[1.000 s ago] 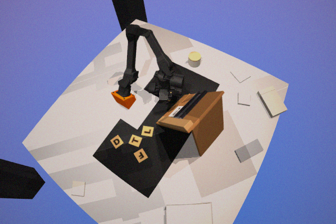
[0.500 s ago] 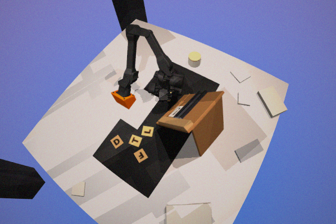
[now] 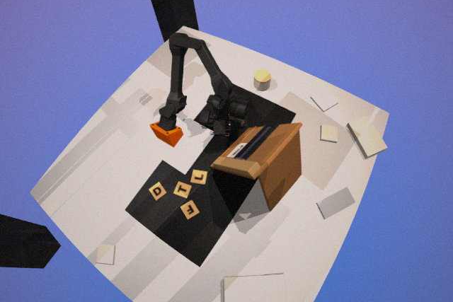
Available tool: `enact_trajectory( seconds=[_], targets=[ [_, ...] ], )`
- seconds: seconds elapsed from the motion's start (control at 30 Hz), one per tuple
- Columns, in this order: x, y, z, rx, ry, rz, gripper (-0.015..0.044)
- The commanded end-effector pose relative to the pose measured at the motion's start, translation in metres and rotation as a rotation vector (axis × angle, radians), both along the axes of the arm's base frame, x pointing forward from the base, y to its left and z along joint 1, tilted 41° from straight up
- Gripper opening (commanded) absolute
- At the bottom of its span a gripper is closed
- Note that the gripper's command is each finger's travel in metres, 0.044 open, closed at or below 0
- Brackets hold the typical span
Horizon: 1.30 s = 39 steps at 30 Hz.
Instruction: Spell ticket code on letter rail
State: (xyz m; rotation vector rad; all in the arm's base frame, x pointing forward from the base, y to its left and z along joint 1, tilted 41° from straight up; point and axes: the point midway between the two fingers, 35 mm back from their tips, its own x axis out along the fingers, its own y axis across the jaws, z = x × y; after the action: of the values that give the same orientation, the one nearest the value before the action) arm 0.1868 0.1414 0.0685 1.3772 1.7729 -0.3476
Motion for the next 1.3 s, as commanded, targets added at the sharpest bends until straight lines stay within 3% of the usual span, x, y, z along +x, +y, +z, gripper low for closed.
enact_trajectory(
  seconds=[0.0, 1.27],
  targets=[
    [0.000, -0.002, 0.002, -0.001, -0.007, 0.004, 0.0000],
    [-0.002, -0.020, 0.014, -0.002, -0.007, 0.004, 0.0000]
  ],
)
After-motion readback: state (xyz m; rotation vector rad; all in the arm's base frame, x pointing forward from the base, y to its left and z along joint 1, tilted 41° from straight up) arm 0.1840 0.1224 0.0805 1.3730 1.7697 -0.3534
